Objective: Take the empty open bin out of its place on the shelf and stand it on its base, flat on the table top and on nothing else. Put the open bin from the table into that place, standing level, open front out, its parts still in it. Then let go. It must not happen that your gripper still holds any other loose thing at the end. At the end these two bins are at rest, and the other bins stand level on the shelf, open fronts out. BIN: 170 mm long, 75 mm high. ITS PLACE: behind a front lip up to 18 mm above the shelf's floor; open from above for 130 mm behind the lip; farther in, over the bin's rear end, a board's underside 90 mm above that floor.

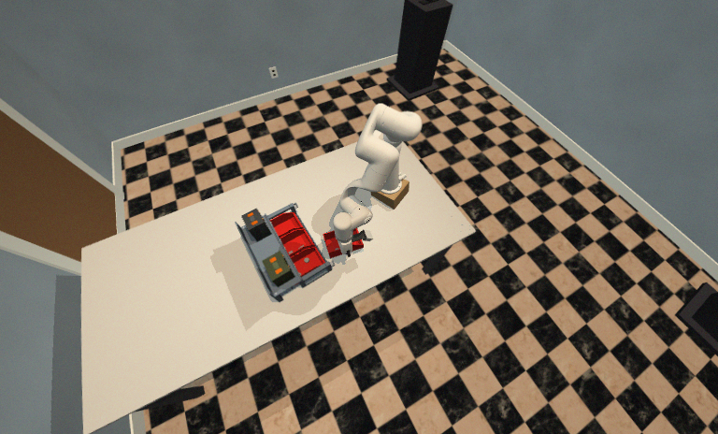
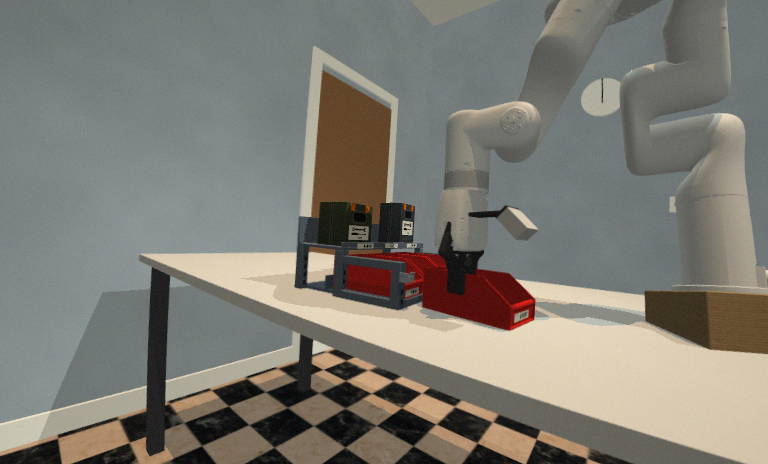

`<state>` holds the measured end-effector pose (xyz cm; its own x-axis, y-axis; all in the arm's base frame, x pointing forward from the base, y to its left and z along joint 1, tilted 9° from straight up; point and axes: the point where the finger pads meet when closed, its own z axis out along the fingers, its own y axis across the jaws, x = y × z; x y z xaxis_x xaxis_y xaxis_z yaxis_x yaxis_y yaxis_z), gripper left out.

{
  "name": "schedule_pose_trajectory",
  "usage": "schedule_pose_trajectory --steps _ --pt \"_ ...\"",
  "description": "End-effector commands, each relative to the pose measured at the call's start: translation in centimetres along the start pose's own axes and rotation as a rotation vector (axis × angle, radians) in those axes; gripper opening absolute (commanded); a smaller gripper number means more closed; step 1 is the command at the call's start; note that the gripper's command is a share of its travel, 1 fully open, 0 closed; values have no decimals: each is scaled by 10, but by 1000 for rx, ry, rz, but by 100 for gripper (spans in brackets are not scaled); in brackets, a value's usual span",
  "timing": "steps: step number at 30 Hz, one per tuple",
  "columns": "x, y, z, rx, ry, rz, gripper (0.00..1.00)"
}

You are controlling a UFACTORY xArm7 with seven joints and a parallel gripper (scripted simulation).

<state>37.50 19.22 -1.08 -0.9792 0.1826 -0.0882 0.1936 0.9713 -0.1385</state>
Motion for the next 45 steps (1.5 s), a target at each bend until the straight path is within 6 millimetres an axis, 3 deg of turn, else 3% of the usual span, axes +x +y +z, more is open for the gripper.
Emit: schedule_pose_trajectory --steps 1,9,10,45 --pt "-1 1 -1 -3 -2 0 26" --pt "-1 1 -1 -3 -2 0 26" --pt "-1 1 -1 -3 -2 0 0" --pt "-1 1 -2 -3 -2 0 0"
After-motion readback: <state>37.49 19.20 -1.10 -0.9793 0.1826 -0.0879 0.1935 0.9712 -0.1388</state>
